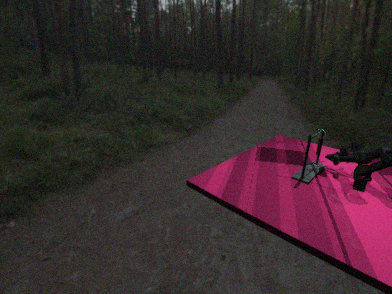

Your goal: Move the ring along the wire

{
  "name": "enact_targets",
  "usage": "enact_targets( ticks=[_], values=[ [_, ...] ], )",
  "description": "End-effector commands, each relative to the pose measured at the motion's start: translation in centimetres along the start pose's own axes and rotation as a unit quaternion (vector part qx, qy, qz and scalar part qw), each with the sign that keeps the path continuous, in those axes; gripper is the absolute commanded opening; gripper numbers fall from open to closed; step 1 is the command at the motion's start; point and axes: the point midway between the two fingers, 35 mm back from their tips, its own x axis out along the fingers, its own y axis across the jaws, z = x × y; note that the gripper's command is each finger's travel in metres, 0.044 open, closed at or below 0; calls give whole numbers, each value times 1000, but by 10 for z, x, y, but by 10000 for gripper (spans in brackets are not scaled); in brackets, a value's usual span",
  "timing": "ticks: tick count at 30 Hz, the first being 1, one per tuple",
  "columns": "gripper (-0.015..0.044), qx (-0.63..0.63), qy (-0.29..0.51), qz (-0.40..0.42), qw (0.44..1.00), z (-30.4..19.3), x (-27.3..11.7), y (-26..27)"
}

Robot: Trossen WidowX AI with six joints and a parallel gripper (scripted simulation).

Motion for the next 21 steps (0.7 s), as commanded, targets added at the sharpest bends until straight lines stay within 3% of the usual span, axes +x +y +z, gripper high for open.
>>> enact_targets(
  ticks=[1, 21],
  values=[
    [160, -14, -12, -3, 1000, 15, 12, -1],
    [160, -22, -23, -4, 999, 29, 37, -3]
  ],
)
